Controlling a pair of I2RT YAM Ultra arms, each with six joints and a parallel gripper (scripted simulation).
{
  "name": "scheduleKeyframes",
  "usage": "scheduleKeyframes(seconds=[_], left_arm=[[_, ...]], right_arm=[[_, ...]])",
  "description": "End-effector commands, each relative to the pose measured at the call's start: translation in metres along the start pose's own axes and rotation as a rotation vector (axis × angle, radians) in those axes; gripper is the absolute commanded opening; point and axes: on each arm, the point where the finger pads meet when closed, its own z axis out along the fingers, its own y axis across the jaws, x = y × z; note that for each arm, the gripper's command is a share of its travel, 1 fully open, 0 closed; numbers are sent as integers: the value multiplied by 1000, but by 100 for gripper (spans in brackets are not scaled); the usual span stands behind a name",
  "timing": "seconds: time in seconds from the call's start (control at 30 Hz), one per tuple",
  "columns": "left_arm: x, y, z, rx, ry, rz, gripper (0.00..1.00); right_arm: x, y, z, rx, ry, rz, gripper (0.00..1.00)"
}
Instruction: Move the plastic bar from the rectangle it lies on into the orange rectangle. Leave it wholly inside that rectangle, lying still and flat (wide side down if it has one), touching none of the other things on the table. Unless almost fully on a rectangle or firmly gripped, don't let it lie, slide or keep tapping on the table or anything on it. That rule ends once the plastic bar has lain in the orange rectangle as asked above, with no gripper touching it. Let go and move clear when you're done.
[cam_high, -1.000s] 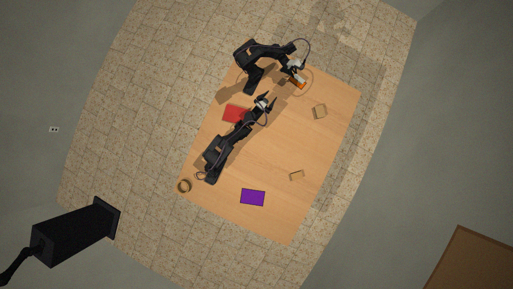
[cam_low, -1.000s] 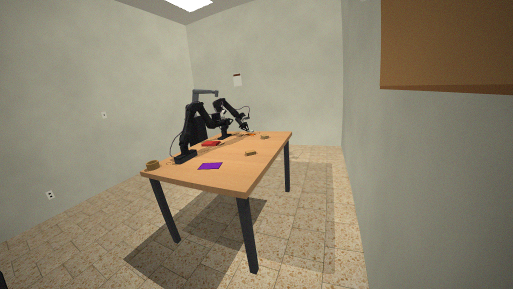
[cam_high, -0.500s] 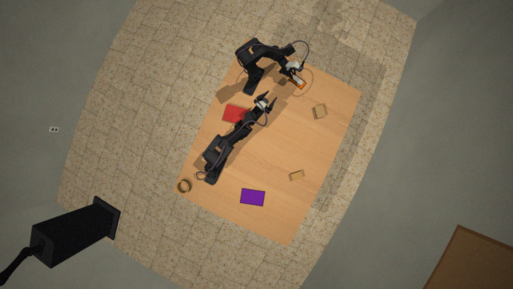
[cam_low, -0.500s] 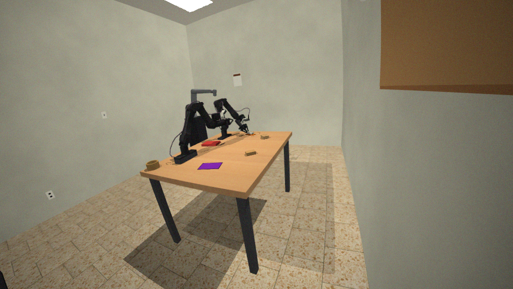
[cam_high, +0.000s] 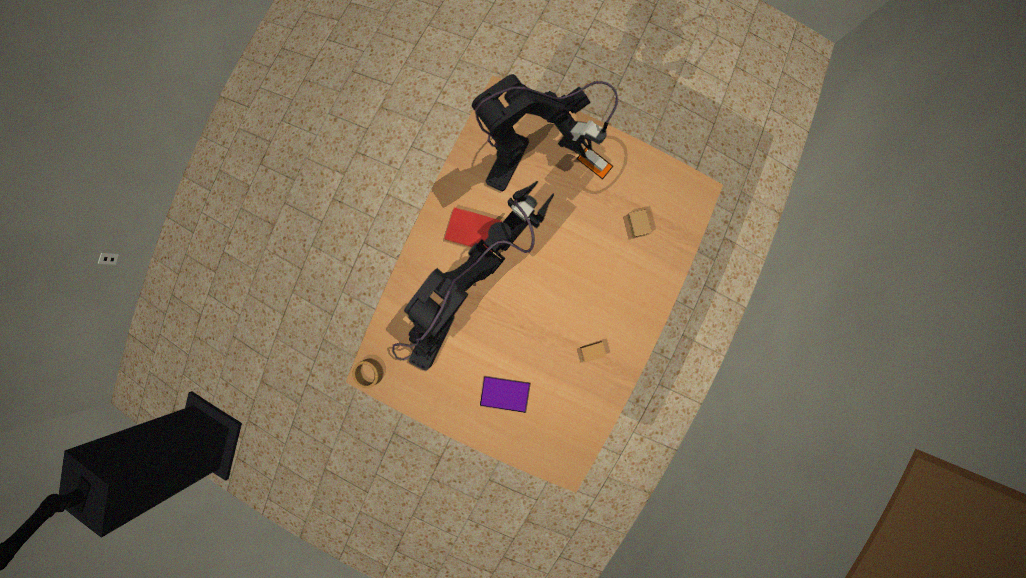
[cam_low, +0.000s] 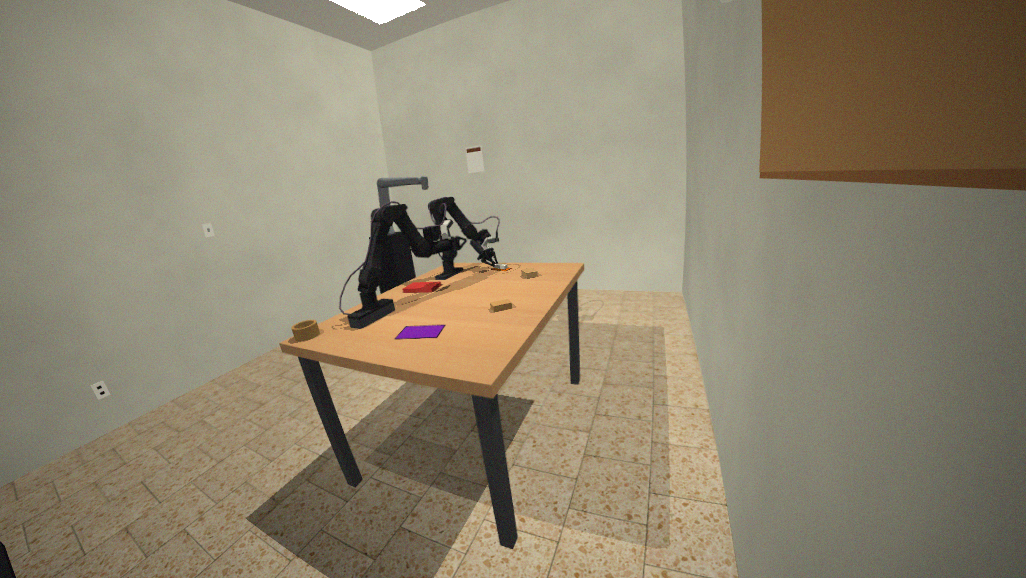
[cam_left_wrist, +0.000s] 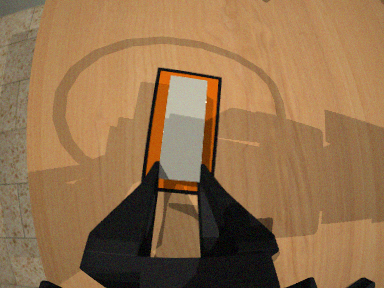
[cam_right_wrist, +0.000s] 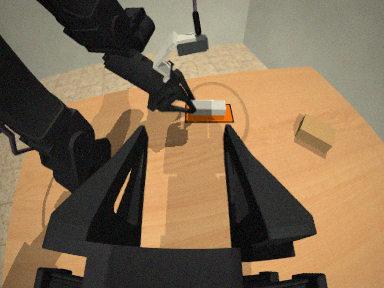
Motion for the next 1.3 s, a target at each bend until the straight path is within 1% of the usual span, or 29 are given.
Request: scheduleKeyframes(seconds=[0.0,0.5,0.53,0.57,0.6,0.63,0.9,1.13,1.27], left_arm=[[-3,-2,1,10,-40,6,24],[2,-2,6,10,-40,5,24],[2,-2,6,10,-40,5,36],[2,-2,6,10,-40,5,43],[-1,0,3,-4,-47,18,54],[-2,-3,2,0,-46,10,56],[-14,0,-5,-29,-67,37,56],[-15,4,-24,-36,-65,48,56],[-14,4,-35,-37,-64,48,100]], right_arm=[[-20,0,1,0,-45,-2,57],[-20,0,1,0,-45,-2,57],[-20,0,1,0,-45,-2,57],[-20,0,1,0,-45,-2,57],[-20,0,1,0,-45,-2,57],[-20,0,1,0,-45,-2,57],[-20,0,1,0,-45,-2,57],[-20,0,1,0,-45,-2,57],[-20,0,1,0,-45,-2,57]])
